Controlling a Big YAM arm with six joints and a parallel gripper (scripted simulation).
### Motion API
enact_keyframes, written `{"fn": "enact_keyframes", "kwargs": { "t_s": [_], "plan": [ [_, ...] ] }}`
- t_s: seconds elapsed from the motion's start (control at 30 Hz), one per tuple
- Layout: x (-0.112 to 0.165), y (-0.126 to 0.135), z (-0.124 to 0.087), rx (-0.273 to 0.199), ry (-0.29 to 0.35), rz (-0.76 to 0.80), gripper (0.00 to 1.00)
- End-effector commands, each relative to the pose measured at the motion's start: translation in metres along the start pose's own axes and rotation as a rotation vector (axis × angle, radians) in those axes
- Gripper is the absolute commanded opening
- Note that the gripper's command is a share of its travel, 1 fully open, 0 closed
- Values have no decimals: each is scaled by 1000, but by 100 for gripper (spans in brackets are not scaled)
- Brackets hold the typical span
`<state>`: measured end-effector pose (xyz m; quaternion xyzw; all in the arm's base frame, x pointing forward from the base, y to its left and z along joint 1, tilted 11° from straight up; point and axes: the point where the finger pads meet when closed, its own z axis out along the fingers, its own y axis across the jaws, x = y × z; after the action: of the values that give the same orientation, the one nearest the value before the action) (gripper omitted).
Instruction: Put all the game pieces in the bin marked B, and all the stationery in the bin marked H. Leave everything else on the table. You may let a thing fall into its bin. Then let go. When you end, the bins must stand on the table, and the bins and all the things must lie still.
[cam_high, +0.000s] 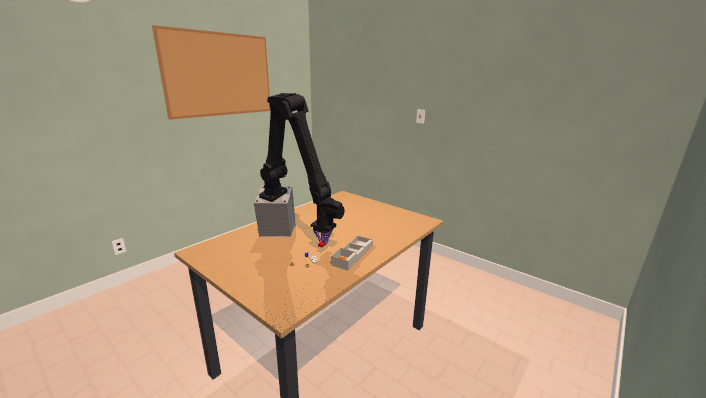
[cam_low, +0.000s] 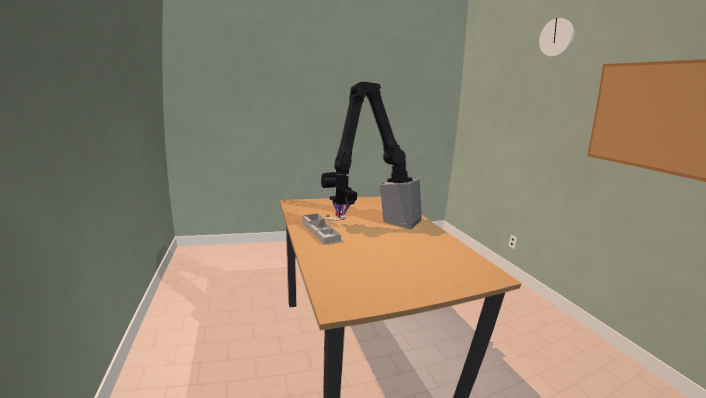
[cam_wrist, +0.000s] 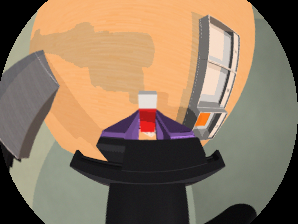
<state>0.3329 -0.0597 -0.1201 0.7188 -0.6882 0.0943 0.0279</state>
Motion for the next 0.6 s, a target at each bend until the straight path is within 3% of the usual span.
{"fn": "enact_keyframes", "kwargs": {
  "t_s": [0.0,0.23,0.27,0.3,0.57],
  "plan": [
    [-3,-3,-21,15,0,3,18],
    [0,-7,-23,20,2,11,18],
    [-2,0,-15,-7,-2,5,18],
    [1,-9,-19,21,1,5,18],
    [1,-10,-19,21,1,5,18]
  ]
}}
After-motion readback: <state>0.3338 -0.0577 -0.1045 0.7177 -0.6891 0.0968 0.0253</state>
